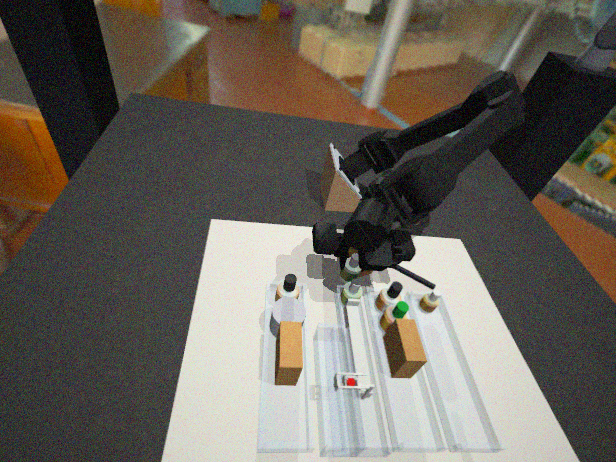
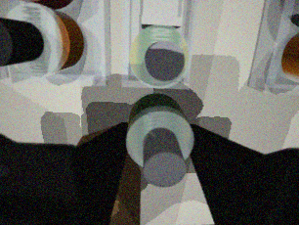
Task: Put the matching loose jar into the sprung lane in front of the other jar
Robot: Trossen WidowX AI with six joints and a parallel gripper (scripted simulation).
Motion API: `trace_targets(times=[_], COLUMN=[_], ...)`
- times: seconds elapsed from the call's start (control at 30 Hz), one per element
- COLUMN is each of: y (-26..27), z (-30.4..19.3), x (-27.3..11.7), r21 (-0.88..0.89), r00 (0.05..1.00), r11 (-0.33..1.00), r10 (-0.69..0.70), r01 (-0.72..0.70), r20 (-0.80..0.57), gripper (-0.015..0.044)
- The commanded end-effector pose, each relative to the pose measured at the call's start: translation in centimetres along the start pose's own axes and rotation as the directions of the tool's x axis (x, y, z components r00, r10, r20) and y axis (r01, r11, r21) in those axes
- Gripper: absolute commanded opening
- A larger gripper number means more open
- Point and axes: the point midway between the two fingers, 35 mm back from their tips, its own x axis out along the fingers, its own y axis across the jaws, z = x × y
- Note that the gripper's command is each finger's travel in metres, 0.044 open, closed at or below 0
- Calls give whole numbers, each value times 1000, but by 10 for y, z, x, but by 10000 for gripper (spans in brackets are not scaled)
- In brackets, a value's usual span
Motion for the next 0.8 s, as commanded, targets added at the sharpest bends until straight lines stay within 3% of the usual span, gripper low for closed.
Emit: trace_targets(times=[0.0,0.77], y=[0,0], z=[2,11], x=[1,2], r21=[3,3], r00=[1000,1000], r11=[1000,1000], r10=[4,4], r01=[-4,-4], r20=[2,3], gripper=[0,0])
